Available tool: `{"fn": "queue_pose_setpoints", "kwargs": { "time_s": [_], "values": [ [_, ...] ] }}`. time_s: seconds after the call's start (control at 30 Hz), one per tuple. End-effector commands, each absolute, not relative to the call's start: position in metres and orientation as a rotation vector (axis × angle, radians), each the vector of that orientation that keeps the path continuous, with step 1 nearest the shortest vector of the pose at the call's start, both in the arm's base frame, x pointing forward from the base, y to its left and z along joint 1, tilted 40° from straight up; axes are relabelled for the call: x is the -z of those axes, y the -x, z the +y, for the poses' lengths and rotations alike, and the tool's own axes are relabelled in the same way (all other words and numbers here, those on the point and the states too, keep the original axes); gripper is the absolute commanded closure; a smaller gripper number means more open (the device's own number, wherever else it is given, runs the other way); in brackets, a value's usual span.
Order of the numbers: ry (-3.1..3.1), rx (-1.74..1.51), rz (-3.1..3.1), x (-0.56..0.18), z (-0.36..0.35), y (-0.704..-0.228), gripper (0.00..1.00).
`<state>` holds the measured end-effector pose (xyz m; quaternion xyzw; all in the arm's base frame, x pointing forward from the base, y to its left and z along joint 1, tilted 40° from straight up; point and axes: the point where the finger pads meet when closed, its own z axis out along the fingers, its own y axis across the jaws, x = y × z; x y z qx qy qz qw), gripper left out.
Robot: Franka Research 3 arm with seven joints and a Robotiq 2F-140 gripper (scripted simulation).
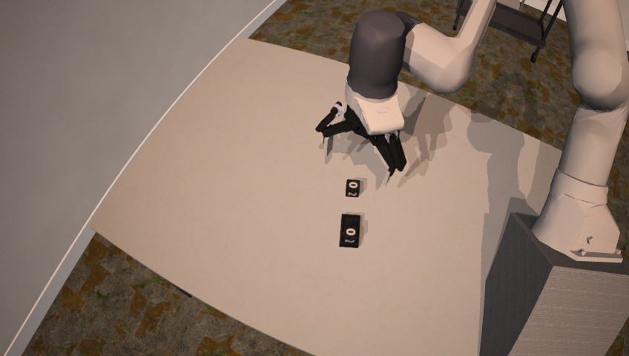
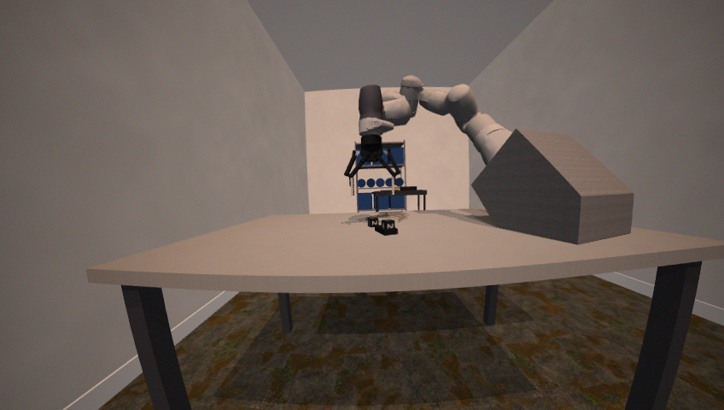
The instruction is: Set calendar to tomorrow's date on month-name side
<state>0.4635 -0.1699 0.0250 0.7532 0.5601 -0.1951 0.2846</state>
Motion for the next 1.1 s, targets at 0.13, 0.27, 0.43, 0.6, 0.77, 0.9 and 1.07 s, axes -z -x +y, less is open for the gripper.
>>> {"fn": "queue_pose_setpoints", "kwargs": {
  "time_s": [0.13,0.27,0.43,0.6,0.77,0.9,1.07],
  "values": [
    [-1.854,0.621,1.751,-0.0260,-0.1718,-0.4642,0.00],
    [-1.808,0.643,1.810,-0.0261,-0.1719,-0.4643,0.00],
    [-1.753,0.668,1.878,-0.0263,-0.1720,-0.4645,0.00],
    [-1.695,0.693,1.945,-0.0264,-0.1721,-0.4646,0.00],
    [-1.686,0.696,1.956,-0.0265,-0.1721,-0.4647,0.00],
    [-1.686,0.697,1.956,-0.0265,-0.1721,-0.4647,0.71],
    [-1.686,0.697,1.956,-0.0265,-0.1721,-0.4647,0.71]
  ]
}}
